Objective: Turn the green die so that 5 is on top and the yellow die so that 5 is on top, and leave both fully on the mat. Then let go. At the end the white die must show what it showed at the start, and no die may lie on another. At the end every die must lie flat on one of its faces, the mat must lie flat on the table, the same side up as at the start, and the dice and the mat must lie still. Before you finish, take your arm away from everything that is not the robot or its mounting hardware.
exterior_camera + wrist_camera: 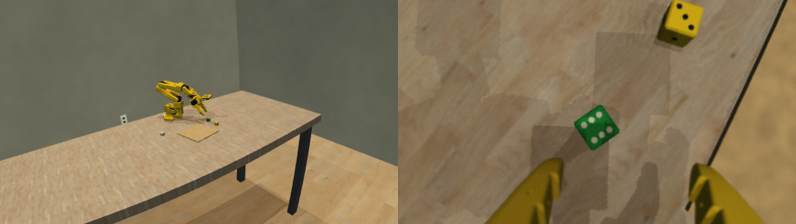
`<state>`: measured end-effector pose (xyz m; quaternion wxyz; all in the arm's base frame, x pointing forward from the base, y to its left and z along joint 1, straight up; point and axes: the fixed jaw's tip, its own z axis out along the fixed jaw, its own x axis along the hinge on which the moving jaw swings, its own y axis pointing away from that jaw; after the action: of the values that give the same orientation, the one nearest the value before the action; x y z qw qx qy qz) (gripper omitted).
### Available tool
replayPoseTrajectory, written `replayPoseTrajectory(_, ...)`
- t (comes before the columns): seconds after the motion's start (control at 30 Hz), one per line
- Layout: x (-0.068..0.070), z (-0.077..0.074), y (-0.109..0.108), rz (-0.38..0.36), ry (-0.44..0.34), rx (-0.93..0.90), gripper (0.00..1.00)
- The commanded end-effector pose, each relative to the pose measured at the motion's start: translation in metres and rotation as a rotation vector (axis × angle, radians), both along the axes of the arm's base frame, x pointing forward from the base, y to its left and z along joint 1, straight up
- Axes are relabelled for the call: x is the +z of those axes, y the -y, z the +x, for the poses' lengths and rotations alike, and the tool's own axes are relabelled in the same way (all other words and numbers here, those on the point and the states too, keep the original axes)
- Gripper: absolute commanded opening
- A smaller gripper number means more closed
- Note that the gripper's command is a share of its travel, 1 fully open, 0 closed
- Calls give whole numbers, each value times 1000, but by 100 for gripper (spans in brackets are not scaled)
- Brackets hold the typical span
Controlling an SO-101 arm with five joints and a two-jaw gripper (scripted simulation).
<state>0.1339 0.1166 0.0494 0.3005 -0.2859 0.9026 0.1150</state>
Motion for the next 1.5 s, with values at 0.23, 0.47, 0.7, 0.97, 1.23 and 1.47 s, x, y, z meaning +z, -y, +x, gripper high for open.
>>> replayPoseTrajectory(0.23,42,9,-10,168,208,12,25)
replayPoseTrajectory(0.47,68,11,-11,268,332,12,25)
replayPoseTrajectory(0.7,73,11,-11,286,355,12,25)
replayPoseTrajectory(0.97,73,11,-11,277,357,17,25)
replayPoseTrajectory(1.23,78,12,-10,211,371,58,25)
replayPoseTrajectory(1.47,84,13,-8,129,386,112,25)
